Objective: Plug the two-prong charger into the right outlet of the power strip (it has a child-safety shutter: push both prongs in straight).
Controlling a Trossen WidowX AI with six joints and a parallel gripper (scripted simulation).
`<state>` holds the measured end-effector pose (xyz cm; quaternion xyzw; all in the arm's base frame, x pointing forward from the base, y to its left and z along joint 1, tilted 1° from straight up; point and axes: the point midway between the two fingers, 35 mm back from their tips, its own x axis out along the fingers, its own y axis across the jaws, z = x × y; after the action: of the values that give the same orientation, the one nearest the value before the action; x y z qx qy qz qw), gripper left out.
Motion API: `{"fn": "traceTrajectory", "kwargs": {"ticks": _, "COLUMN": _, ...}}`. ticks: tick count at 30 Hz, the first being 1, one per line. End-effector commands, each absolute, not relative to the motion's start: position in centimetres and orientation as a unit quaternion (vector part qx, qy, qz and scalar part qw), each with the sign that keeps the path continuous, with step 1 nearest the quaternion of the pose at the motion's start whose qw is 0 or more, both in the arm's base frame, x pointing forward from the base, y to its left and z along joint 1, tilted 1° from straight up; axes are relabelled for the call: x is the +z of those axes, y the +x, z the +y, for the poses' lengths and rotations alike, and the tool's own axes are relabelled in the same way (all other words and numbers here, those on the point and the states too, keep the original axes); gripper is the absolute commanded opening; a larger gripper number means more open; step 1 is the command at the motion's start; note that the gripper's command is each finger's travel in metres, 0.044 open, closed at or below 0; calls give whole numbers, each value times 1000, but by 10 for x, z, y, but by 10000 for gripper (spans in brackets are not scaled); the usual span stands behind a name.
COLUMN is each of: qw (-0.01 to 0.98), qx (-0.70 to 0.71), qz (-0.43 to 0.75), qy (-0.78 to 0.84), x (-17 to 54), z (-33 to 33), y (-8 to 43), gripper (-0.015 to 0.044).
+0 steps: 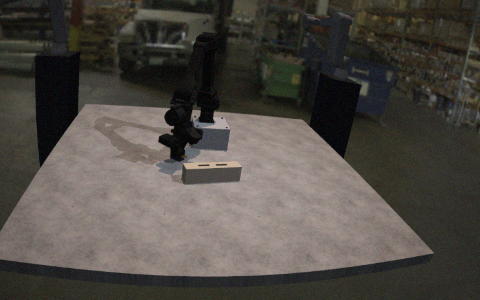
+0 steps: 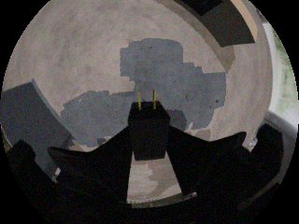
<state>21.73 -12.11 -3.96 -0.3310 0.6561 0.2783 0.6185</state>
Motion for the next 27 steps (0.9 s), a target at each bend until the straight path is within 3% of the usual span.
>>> {"fn": "traceTrajectory", "kwargs": {"ticks": 1, "qw": 619, "qx": 278, "qz": 656, "qy": -331, "x": -34, "z": -121, "y": 218, "gripper": 0}}
{"fn": "traceTrajectory", "kwargs": {"ticks": 15, "qw": 618, "qx": 282, "qz": 655, "qy": -331, "x": 14, "z": -120, "y": 215, "gripper": 0}}
{"fn": "traceTrajectory", "kwargs": {"ticks": 27, "qw": 634, "qx": 251, "qz": 668, "qy": -297, "x": 8, "z": -112, "y": 223, "gripper": 0}}
